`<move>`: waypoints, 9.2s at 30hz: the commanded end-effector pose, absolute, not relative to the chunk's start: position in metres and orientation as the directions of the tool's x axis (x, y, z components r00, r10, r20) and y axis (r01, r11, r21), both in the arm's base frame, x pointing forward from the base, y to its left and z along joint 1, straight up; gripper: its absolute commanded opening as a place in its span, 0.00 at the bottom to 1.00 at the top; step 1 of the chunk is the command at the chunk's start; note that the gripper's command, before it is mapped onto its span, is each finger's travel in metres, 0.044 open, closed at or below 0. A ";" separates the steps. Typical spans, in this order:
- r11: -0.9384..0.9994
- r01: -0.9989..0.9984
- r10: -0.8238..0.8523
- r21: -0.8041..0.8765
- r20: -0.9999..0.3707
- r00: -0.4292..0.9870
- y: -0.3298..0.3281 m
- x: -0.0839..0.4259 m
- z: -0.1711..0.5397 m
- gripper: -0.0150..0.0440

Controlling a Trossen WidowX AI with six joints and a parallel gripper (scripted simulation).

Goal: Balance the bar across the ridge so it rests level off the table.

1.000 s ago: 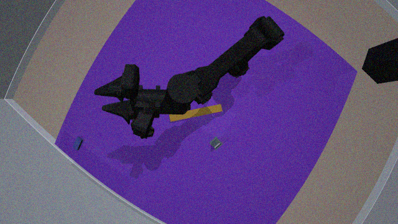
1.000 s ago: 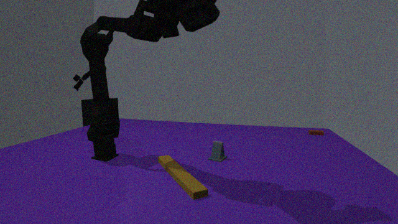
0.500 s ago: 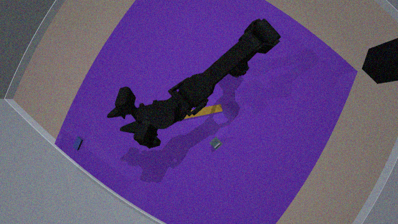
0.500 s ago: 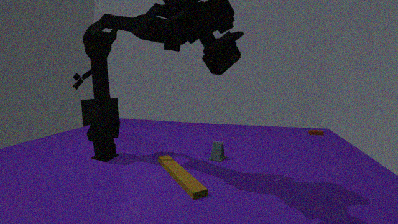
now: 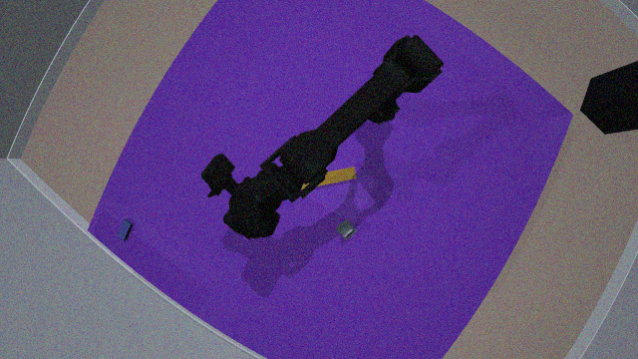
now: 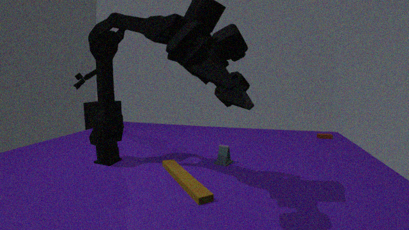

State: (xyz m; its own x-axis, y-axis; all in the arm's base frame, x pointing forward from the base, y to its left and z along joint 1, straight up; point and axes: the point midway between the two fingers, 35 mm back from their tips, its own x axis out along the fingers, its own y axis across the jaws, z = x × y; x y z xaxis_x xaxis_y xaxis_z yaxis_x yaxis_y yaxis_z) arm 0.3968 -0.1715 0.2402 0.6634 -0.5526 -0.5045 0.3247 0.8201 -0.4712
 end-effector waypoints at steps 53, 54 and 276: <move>0.683 0.731 -0.006 0.015 -1.000 0.027 -0.070 0.293 0.068 0.79; 0.683 0.731 -0.006 0.015 -1.000 0.027 -0.070 0.293 0.067 0.79; -0.269 0.963 0.007 0.027 -1.000 0.030 0.077 0.335 0.106 0.25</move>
